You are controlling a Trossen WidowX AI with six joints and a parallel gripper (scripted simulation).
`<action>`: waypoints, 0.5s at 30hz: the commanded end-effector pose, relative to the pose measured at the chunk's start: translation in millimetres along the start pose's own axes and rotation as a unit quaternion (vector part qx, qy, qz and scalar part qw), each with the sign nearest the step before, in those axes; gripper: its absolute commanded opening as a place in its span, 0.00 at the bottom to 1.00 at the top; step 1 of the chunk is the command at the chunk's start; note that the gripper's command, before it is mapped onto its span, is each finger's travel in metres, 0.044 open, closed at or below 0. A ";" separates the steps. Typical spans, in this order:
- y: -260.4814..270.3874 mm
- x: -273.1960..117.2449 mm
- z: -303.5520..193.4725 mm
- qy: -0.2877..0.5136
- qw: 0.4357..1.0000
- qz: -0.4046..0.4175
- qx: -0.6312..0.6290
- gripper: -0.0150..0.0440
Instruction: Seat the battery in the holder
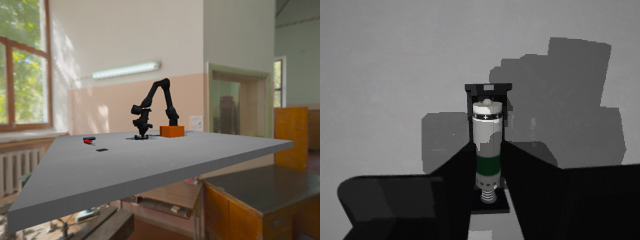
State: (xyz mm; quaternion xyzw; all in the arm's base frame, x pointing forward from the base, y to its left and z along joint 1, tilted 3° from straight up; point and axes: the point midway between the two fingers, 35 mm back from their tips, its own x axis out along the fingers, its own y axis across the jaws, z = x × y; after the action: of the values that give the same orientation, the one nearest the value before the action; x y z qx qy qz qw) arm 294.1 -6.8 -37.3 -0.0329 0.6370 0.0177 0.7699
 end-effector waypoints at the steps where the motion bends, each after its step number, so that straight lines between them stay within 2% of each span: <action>1: -0.4 3.7 -6.0 0.027 1.000 -0.002 0.002 0.37; 15: -0.6 3.9 -4.6 0.067 0.998 -0.001 0.002 0.37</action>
State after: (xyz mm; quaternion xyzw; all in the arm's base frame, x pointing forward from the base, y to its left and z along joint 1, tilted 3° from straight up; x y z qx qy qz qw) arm 294.4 -6.9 -38.8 -0.0327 0.6715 0.0171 0.7401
